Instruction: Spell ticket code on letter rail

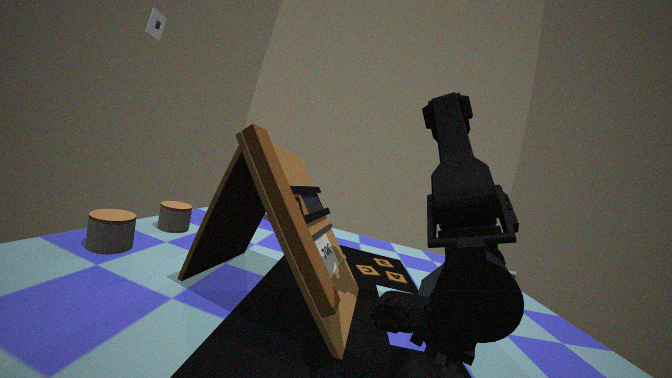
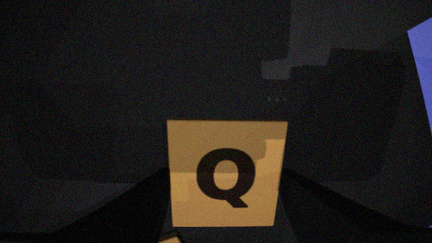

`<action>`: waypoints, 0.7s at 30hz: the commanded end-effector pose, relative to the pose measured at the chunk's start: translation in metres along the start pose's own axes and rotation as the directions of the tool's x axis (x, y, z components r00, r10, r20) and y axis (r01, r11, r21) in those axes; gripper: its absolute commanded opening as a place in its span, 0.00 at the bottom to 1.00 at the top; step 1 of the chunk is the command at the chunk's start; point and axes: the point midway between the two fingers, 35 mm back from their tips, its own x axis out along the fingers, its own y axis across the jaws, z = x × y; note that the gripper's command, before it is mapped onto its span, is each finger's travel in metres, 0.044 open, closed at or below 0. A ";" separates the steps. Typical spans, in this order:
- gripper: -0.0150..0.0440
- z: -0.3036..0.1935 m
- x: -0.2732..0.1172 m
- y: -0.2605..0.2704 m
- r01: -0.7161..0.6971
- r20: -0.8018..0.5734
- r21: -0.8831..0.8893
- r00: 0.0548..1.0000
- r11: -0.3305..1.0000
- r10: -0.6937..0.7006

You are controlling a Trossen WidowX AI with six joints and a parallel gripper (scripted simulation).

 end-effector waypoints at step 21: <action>0.25 -0.001 -0.009 -0.002 0.000 0.003 -0.004 1.000 1.000 0.000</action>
